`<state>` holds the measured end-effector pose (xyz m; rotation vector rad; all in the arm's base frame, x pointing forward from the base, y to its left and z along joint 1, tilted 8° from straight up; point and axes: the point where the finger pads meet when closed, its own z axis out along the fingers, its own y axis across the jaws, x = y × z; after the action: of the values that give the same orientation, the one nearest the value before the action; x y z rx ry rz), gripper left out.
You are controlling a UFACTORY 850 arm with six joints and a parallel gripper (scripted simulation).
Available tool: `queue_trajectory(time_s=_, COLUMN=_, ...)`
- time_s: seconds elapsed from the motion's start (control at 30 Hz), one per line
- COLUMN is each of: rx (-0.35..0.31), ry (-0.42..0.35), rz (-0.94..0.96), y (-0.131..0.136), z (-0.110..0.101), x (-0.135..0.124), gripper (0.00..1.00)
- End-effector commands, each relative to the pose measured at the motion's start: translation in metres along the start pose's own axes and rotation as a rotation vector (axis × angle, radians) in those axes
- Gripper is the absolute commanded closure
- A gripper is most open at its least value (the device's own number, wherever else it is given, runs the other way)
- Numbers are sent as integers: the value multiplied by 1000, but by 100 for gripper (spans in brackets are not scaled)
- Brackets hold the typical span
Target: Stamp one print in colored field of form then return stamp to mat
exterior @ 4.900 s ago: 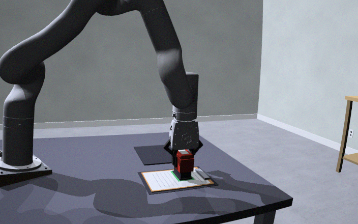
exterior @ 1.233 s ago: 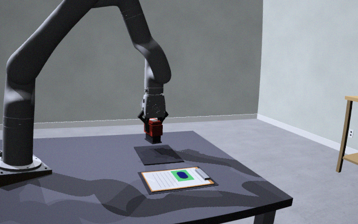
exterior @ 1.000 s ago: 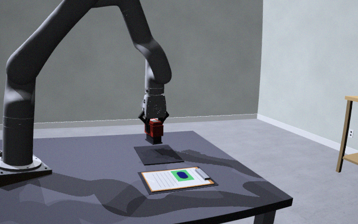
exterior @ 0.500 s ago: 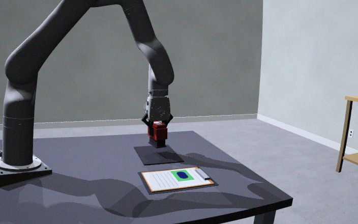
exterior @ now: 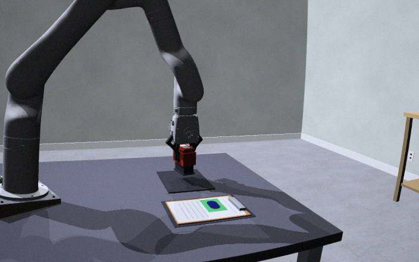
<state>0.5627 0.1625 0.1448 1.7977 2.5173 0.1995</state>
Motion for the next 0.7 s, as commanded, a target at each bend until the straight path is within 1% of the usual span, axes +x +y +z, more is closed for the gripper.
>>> queue_trajectory(time_s=0.0, rx=-2, ry=0, rz=0, y=1, z=8, x=0, gripper=65)
queue_trajectory(time_s=0.07, rx=-2, ry=0, rz=0, y=1, z=8, x=0, gripper=65)
queue_trajectory(time_s=0.4, rx=-2, ry=0, rz=0, y=1, z=28, x=-1, gripper=65)
queue_trajectory(time_s=0.67, rx=-2, ry=0, rz=0, y=1, z=30, x=-1, gripper=65)
